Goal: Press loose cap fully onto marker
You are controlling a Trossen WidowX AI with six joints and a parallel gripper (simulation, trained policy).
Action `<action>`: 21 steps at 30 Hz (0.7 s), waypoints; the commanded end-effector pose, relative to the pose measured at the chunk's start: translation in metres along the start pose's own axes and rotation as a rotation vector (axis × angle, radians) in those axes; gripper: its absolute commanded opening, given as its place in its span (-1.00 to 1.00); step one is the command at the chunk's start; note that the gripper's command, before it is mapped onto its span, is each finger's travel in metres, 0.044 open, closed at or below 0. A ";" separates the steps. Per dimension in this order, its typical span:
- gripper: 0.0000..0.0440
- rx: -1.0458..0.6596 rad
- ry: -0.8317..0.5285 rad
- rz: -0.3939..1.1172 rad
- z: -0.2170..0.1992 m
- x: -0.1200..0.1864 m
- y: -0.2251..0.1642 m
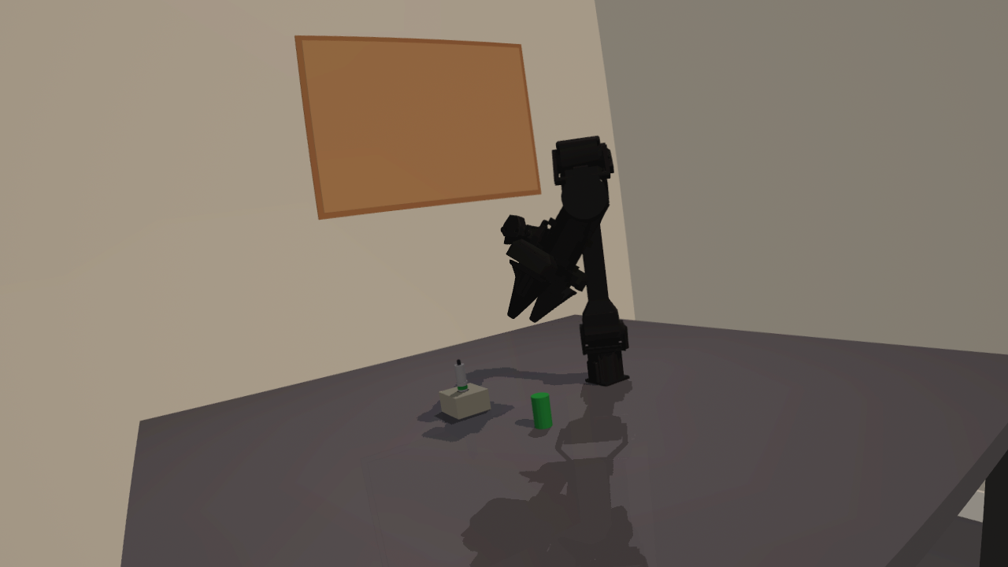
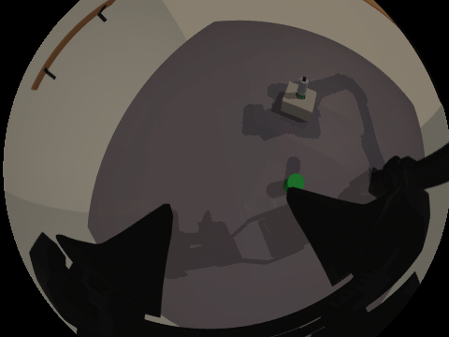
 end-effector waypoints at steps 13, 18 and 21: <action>-0.07 -0.029 -0.118 0.061 -0.011 -0.018 0.007; -0.04 -0.043 -0.162 0.094 -0.014 -0.024 0.008; -0.02 -0.053 -0.187 0.115 -0.016 -0.027 0.009</action>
Point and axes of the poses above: the point midway between the two fingers, 35 mm back from their tips, its own x axis back along the fingers, its own z axis across the jaws, y = z × x, the point moved 3 cm from there along x, back along the fingers, and after that the axes turned 5 degrees about x, right-handed, at the moved point
